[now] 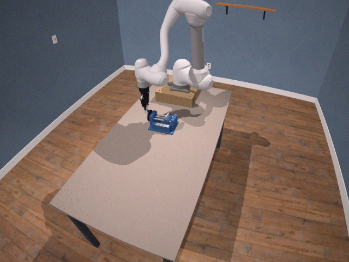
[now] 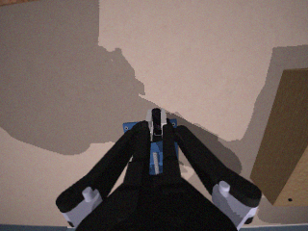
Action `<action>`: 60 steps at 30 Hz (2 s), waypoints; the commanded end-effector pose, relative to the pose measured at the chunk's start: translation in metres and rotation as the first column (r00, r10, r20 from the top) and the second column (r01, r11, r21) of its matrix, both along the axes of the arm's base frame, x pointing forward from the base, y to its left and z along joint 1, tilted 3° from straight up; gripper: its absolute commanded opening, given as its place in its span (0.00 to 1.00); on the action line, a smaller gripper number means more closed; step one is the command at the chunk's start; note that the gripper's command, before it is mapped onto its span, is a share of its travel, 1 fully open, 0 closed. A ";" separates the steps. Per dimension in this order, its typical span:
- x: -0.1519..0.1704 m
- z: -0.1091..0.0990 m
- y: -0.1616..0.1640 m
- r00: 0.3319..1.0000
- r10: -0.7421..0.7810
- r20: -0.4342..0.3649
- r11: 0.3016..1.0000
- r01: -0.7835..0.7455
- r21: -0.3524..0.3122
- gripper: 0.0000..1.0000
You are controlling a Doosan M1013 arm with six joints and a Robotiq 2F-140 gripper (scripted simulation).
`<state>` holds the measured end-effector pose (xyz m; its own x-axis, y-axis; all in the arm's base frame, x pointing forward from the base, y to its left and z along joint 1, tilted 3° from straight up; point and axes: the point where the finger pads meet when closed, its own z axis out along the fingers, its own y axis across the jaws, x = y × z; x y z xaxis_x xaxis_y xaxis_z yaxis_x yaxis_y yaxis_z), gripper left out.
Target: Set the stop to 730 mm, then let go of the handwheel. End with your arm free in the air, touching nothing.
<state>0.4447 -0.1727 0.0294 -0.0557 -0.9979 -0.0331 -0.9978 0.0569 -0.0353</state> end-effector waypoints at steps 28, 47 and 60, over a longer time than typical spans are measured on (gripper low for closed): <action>0.042 -0.009 -0.002 1.000 -0.002 0.005 1.000 0.002 0.000 0.04; 0.048 -0.025 -0.002 1.000 -0.002 0.005 1.000 0.002 0.000 0.04; 0.047 -0.036 -0.001 1.000 -0.002 0.005 1.000 0.002 0.000 0.04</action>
